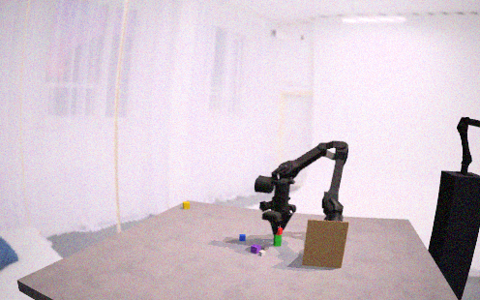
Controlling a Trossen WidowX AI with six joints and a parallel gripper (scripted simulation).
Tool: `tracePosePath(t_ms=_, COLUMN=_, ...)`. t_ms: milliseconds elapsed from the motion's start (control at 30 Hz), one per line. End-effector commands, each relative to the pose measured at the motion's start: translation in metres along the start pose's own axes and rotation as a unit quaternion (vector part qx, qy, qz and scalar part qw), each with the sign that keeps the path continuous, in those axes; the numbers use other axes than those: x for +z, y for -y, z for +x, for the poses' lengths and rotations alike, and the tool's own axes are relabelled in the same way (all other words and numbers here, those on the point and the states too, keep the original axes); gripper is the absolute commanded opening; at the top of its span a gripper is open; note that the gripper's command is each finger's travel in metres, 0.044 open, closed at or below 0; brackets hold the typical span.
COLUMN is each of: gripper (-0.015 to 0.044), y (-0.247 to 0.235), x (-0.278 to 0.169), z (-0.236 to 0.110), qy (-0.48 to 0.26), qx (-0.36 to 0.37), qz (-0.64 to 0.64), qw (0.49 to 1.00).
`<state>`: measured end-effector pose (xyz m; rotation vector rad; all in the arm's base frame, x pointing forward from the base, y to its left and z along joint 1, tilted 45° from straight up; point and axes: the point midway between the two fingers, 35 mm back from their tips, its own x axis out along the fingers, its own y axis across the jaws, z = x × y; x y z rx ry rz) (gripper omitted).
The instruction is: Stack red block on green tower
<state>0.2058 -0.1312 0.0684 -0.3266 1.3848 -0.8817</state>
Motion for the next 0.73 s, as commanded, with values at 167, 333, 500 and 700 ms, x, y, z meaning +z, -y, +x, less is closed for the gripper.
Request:
tracePosePath(t_ms=167, gripper=0.0440, y=0.0001, x=-0.0001, z=0.0003, qy=0.000, qx=0.000, qz=0.000, qw=1.000)
tracePosePath(t_ms=333, gripper=0.0440, y=0.0001, x=-0.0001, z=0.0003, qy=0.000, qx=0.000, qz=0.000, qw=1.000)
tracePosePath(t_ms=500, gripper=0.0440, y=0.0001, x=-0.0001, z=0.0003, qy=0.000, qx=0.000, qz=0.000, qw=1.000)
tracePosePath(t_ms=700, gripper=0.0440, y=0.0001, x=-0.0001, z=0.0003, qy=0.000, qx=0.000, qz=0.000, qw=1.000)
